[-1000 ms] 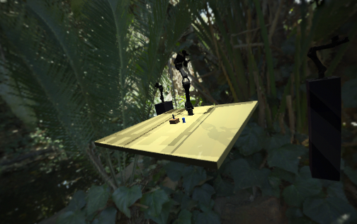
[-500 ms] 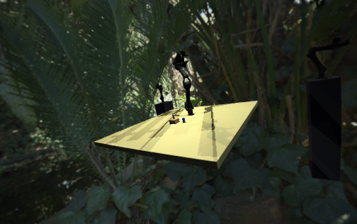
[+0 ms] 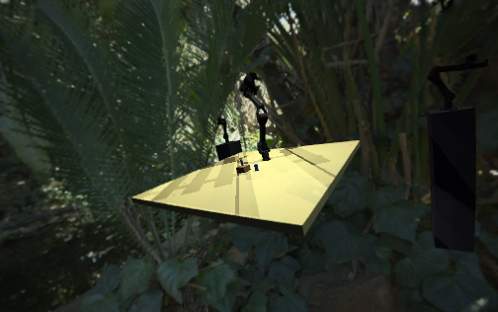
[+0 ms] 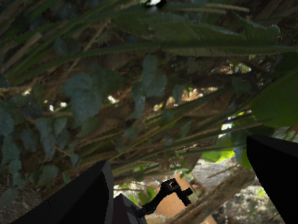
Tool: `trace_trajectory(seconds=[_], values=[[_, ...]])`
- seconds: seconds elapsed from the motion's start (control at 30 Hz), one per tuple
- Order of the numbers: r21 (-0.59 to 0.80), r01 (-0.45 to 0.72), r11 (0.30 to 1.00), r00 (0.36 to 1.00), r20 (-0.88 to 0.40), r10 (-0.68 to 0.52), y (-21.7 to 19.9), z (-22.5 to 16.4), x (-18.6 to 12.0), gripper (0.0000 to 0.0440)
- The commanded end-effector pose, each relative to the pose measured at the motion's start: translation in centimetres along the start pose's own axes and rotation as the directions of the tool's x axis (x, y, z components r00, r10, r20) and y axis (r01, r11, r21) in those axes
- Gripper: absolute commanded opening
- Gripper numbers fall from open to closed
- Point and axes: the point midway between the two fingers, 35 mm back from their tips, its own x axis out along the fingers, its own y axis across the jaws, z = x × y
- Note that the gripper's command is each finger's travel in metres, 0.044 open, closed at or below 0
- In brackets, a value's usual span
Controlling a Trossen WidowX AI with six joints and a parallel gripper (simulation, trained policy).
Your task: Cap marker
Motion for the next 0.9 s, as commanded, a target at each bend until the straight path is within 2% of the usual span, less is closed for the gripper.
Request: trace_trajectory(seconds=[0.0,0.87], values=[[-0.005,-0.012,1.0,0.999,0.038,0.013,0.5,0.8,-0.3,0.0289],[-0.005,-0.124,0.992,0.954,0.275,0.12,3.5,4.9,-3.5,0.0288]])
